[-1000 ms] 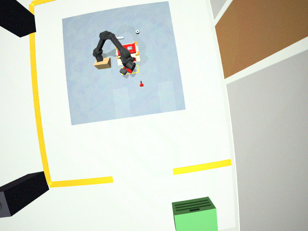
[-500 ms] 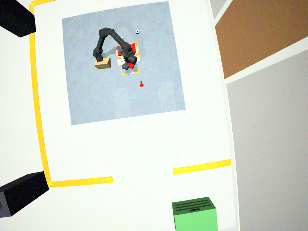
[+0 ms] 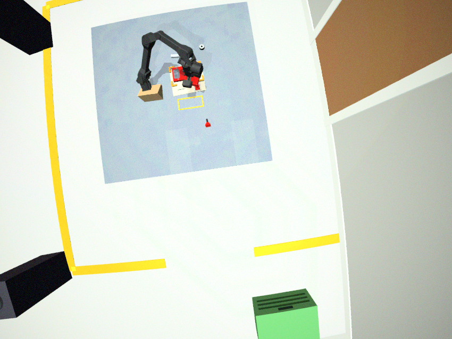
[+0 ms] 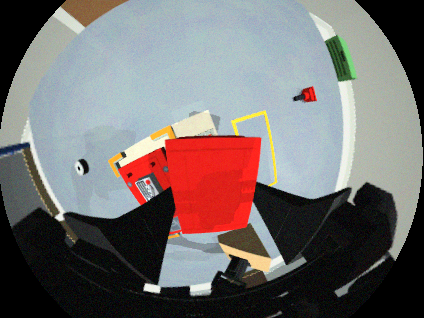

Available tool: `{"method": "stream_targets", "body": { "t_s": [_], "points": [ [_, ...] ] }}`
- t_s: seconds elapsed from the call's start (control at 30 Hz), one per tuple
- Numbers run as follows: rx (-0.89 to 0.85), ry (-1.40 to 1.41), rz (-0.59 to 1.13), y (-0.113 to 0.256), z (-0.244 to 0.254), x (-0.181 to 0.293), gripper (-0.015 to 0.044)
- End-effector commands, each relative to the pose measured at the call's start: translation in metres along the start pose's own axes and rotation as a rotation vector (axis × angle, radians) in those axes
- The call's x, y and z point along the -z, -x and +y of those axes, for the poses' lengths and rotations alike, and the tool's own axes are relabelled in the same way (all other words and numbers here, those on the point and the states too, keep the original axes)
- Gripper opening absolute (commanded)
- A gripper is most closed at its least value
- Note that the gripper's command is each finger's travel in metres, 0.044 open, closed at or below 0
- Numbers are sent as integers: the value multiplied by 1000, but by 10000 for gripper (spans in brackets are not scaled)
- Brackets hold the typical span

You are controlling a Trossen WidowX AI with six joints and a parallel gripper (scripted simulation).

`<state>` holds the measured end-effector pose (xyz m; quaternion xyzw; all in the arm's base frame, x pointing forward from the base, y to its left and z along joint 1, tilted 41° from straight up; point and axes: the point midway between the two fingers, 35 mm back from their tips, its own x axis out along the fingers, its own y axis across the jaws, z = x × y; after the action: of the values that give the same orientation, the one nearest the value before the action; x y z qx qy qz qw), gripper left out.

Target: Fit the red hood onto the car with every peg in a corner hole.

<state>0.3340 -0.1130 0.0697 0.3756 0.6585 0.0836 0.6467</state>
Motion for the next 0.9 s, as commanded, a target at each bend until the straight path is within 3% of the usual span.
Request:
{"method": "stream_targets", "body": {
  "t_s": [0.0, 0.43, 0.87],
  "points": [
    [-10, 79, 2, 1, 30, 10, 0],
    [-45, 330, 10, 0, 101, 46, 0],
    [-48, 343, 10, -20, 103, 45, 0]
  ]
}}
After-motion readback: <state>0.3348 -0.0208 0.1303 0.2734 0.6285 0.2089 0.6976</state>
